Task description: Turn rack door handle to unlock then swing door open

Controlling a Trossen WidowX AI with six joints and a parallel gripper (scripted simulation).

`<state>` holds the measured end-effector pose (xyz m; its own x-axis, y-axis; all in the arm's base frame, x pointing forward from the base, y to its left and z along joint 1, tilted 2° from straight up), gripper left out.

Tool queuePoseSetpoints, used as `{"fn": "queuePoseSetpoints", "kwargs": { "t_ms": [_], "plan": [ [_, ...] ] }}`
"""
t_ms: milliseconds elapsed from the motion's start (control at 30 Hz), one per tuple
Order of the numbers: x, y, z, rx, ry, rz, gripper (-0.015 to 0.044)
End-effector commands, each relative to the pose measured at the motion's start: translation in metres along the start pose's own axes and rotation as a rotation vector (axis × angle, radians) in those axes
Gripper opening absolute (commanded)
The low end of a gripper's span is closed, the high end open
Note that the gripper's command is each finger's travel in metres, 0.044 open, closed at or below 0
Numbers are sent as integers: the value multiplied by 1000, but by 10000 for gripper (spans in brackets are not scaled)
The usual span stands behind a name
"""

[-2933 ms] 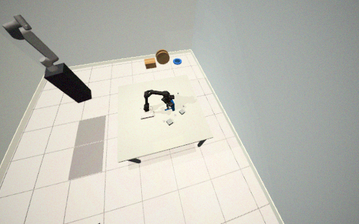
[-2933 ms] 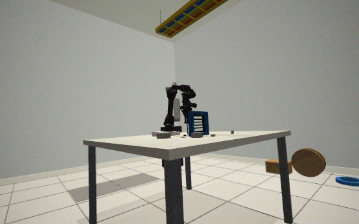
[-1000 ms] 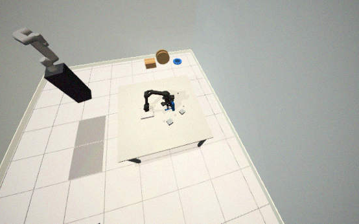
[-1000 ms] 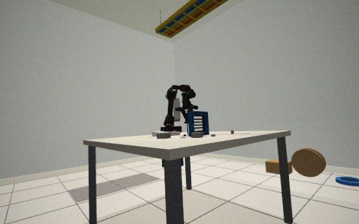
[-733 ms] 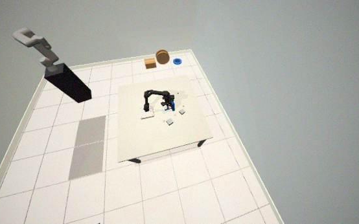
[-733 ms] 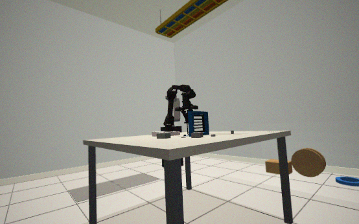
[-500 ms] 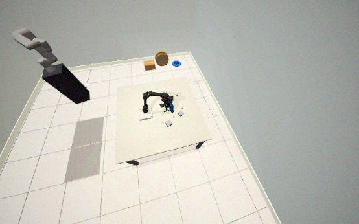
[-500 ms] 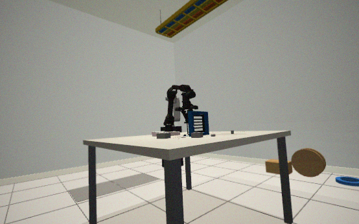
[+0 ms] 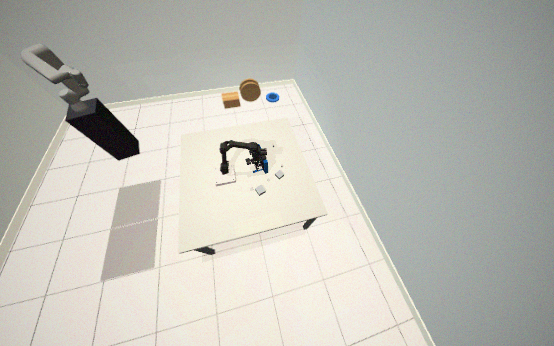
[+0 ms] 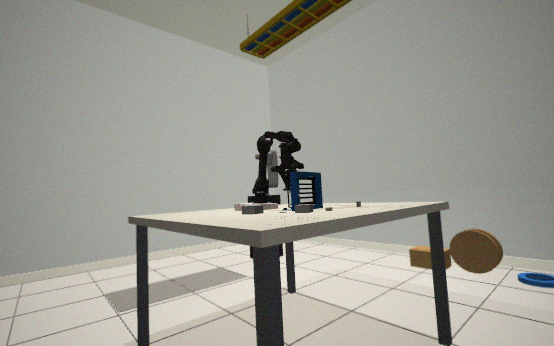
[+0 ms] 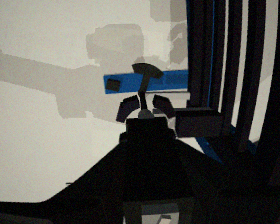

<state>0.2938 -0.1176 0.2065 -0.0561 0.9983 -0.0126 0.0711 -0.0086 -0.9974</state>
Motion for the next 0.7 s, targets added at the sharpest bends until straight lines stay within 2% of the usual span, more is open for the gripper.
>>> {"fn": "queuePoseSetpoints", "kwargs": {
  "t_ms": [0, 667],
  "plan": [
    [3, 0, 5, 4, 82, -4, 16],
    [26, 0, 38, 8, 473, -5, 16]
  ]
}}
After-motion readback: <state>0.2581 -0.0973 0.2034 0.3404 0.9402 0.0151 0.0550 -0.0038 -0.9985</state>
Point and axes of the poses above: the point midway between the two fingers, 35 mm back from their tips, its own y axis out along the fingers, its own z axis across the jaws, x = y × z, the point moved 5 cm from there along -y, back along the fingers, and after that the axes turned 7 degrees about -y, right-handed, at the moved point
